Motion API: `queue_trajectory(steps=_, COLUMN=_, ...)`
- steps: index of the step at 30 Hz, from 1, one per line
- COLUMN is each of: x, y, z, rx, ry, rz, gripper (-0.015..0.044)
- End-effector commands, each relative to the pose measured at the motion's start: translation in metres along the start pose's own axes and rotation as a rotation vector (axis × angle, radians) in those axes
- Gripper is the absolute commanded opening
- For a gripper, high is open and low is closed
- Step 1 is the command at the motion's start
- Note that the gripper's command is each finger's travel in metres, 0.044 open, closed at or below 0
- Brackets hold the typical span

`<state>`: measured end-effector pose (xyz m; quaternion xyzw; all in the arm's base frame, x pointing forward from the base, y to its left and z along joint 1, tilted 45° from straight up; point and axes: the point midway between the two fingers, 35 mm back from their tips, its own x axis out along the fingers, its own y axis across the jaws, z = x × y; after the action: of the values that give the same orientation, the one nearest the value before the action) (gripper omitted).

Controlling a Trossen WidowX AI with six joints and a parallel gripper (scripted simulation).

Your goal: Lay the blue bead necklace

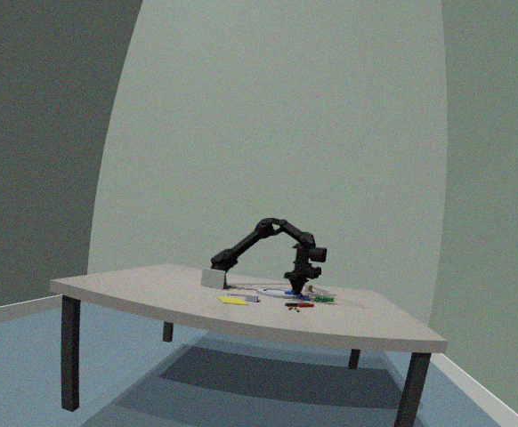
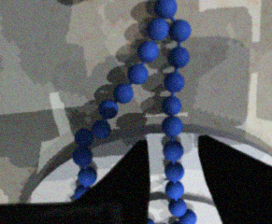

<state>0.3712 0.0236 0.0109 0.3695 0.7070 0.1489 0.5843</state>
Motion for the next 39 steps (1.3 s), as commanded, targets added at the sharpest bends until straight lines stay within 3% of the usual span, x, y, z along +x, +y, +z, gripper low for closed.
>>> queue_trajectory(steps=1, x=0.000, y=0.000, z=0.000, rx=0.000, ry=0.000, rz=0.000, gripper=0.0094)
queue_trajectory(steps=5, x=0.000, y=0.000, z=0.000, rx=0.000, ry=0.000, rz=0.000, gripper=0.0000)
queue_trajectory(steps=39, x=-0.011, y=0.000, z=0.000, rx=0.003, ry=0.002, rz=0.002, gripper=0.0000)
